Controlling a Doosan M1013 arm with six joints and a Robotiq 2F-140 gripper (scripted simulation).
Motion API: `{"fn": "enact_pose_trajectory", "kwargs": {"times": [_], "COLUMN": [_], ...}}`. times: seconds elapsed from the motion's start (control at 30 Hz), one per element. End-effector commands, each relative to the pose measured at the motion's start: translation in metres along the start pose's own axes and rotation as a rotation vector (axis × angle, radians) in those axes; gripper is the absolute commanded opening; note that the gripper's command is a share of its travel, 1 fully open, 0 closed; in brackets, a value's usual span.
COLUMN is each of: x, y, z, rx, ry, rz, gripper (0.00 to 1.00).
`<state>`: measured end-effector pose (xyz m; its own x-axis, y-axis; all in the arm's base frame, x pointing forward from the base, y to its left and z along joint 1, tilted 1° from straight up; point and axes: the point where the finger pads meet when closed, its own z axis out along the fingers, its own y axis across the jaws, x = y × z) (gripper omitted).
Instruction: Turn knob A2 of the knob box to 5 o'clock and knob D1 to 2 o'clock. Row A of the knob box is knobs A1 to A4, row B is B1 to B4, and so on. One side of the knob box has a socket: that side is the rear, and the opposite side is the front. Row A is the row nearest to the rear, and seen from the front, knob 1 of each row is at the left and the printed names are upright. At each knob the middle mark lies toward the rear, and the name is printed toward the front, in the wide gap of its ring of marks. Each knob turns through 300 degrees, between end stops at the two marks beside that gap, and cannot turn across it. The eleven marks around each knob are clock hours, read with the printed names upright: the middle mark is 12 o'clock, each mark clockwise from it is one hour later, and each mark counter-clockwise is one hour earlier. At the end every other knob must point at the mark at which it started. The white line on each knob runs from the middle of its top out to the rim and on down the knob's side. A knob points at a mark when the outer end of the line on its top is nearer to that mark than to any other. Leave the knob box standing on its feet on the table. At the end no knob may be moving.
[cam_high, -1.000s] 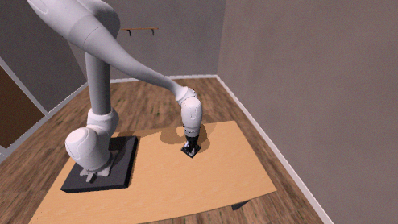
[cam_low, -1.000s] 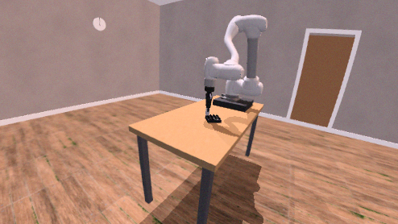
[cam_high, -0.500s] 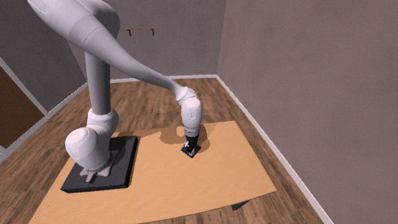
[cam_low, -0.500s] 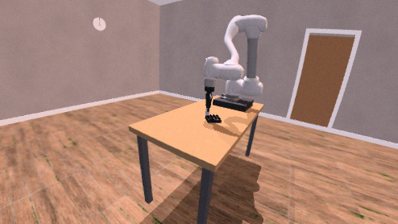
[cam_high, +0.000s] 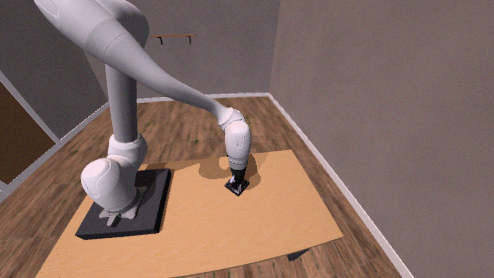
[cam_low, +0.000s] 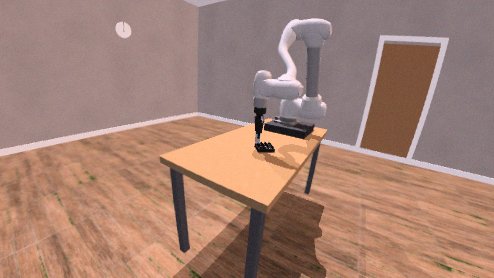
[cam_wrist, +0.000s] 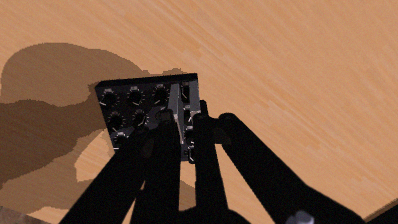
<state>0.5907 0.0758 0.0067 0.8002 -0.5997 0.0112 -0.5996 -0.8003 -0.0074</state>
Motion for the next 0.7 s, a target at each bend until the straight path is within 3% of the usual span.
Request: {"fn": "enact_pose_trajectory", "kwargs": {"times": [0.0, 0.67], "x": [0.0, 0.0], "y": [0.0, 0.0], "z": [-0.0001, -0.0001], "rx": [0.001, 0.001], "ry": [-0.001, 0.0], "rz": [-0.024, -0.354], "gripper": [0.05, 0.05]}}
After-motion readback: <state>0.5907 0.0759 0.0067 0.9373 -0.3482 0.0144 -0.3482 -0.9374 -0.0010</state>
